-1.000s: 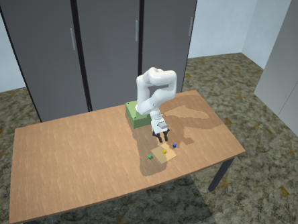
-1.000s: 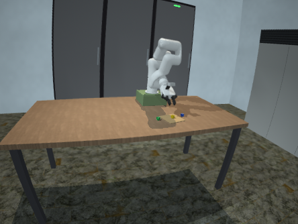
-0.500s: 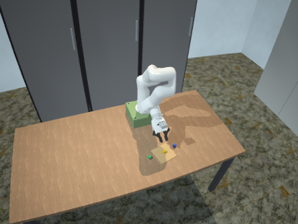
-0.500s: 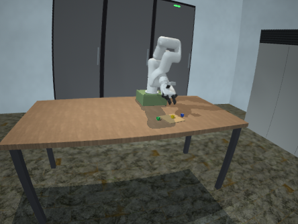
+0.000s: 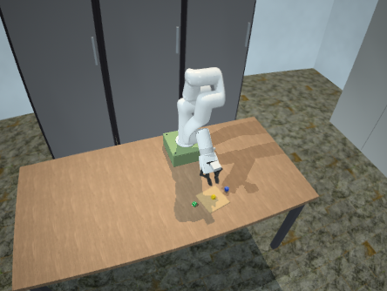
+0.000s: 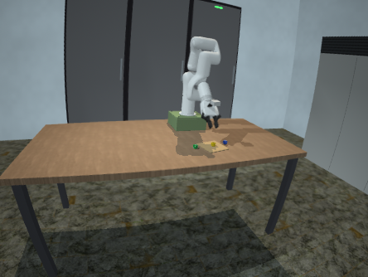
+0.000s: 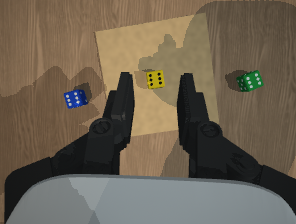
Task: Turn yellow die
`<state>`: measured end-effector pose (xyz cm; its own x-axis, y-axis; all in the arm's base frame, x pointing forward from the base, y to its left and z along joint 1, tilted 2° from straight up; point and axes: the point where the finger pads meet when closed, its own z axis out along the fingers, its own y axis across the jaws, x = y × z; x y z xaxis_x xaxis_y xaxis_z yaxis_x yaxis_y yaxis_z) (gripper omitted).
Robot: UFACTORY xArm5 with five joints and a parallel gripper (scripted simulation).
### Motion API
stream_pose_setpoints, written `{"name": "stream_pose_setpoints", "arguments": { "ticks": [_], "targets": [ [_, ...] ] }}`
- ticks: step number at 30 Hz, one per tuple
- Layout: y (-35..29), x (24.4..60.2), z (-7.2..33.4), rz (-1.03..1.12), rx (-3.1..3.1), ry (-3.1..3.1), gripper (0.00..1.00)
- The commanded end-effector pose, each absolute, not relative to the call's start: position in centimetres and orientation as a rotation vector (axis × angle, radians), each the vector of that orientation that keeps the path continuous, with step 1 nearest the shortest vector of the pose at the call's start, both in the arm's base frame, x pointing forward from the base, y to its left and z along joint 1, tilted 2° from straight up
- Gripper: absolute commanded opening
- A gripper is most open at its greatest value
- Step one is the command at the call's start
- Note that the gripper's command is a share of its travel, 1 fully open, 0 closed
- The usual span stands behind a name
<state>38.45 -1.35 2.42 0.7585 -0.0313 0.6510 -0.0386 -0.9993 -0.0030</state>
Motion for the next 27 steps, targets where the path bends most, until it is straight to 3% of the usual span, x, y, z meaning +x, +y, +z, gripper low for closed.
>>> {"name": "stream_pose_setpoints", "arguments": {
  "ticks": [1,8,21,27],
  "targets": [
    [-1.6,39.5,2.8,0.834,3.017,-0.063,0.36],
    [-1.6,40.1,3.0,0.665,3.061,-0.061,0.36],
    [-1.7,42.3,4.2,0.058,3.14,-0.069,0.36],
    [-1.9,42.6,4.3,-0.025,3.141,-0.068,0.36]
  ]
}}
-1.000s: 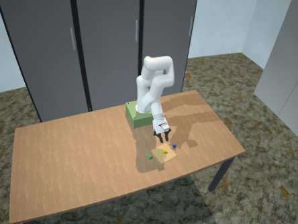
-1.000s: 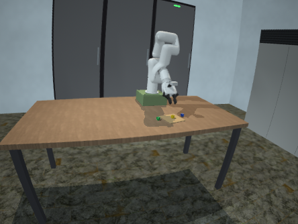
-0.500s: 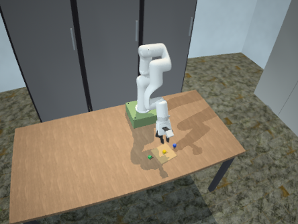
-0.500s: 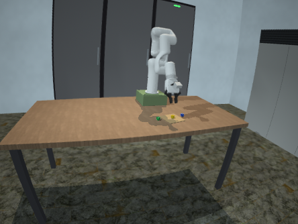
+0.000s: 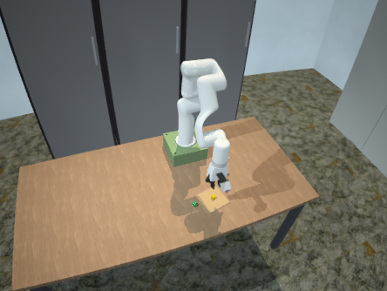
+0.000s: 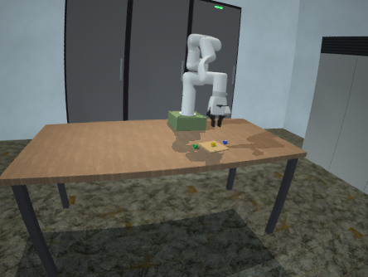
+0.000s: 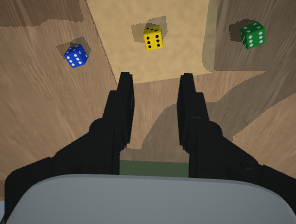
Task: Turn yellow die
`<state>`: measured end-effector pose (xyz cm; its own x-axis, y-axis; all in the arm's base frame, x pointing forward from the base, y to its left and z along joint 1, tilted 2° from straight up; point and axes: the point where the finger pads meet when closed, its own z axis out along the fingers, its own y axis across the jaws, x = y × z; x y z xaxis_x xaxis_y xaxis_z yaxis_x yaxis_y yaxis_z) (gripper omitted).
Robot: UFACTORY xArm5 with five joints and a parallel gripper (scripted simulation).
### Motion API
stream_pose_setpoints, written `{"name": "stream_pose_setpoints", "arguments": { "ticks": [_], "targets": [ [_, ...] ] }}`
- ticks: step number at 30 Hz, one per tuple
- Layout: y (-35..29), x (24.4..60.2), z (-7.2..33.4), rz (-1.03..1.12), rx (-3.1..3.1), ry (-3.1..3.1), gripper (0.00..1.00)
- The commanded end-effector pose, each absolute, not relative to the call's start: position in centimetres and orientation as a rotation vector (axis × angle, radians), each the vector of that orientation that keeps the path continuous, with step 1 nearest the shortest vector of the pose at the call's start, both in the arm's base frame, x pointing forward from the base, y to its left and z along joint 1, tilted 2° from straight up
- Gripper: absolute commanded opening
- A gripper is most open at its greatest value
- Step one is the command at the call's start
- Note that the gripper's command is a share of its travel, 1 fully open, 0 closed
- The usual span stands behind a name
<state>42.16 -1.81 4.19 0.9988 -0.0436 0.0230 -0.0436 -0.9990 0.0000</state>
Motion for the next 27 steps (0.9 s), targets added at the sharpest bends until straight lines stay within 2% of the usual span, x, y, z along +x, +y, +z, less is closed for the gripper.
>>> {"name": "stream_pose_setpoints", "arguments": {
  "ticks": [1,5,6,27],
  "targets": [
    [-1.9,42.6,4.3,-0.035,3.141,-0.067,0.36],
    [-1.9,42.6,4.4,-0.045,3.141,-0.067,0.36],
    [-1.9,42.6,4.4,-0.045,3.141,-0.067,1.0],
    [-2.1,42.7,5.7,-0.046,3.141,-0.067,1.0]
  ]
}}
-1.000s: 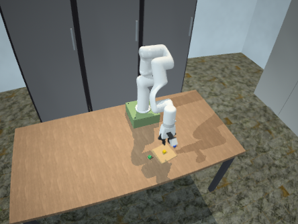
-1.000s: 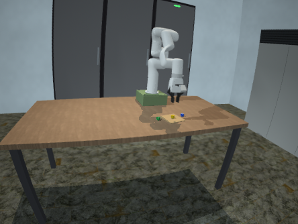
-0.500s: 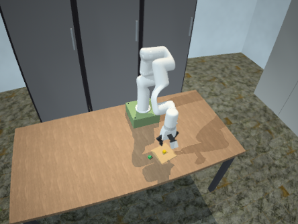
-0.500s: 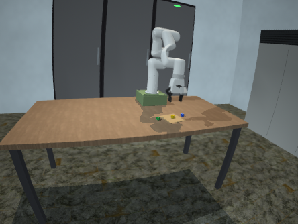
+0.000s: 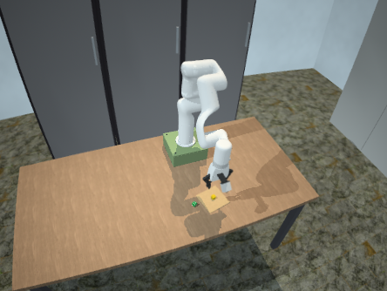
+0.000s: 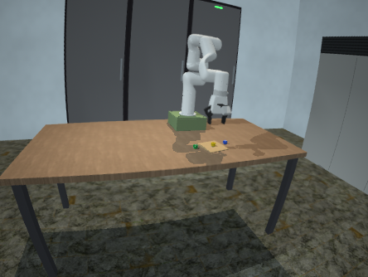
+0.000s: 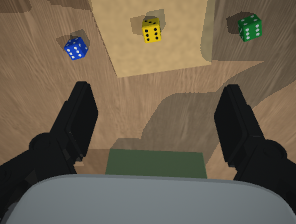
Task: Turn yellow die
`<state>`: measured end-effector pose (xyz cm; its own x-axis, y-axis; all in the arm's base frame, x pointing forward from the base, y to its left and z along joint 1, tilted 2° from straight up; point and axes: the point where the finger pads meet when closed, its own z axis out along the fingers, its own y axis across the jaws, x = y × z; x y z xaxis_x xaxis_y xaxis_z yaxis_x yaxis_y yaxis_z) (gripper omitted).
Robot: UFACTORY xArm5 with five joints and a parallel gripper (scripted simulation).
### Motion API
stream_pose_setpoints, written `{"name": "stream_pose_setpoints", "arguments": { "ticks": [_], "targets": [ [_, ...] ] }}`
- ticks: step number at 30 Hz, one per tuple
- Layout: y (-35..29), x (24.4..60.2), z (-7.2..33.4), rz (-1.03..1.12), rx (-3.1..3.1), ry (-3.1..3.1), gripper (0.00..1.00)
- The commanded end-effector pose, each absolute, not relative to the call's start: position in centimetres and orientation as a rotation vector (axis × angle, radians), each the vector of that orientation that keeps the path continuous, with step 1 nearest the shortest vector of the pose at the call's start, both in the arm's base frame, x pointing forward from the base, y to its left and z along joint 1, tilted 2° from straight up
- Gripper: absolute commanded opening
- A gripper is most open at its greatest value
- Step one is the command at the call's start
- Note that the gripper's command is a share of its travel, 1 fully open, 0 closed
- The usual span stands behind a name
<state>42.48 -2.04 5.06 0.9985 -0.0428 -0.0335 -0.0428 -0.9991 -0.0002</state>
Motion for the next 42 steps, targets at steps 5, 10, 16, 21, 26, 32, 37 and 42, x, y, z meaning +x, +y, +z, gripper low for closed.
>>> {"name": "stream_pose_setpoints", "arguments": {
  "ticks": [5,10,16,21,26,32,37,42],
  "targets": [
    [-2.1,42.7,6.7,0.046,-3.14,0.067,1.0],
    [-2.1,42.7,8.2,0.046,-3.14,0.067,1.0],
    [-2.1,42.8,9.4,0.046,-3.14,0.067,1.0],
    [-2.1,42.8,9.6,0.046,-3.14,0.067,1.0],
    [-2.1,42.8,9.6,0.046,-3.14,0.067,1.0],
    [-2.1,42.8,9.6,0.046,-3.14,0.067,1.0],
    [-2.1,42.8,9.6,0.046,-3.14,0.067,1.0],
    [-2.1,42.8,9.6,0.046,-3.14,0.067,1.0]
  ]
}}
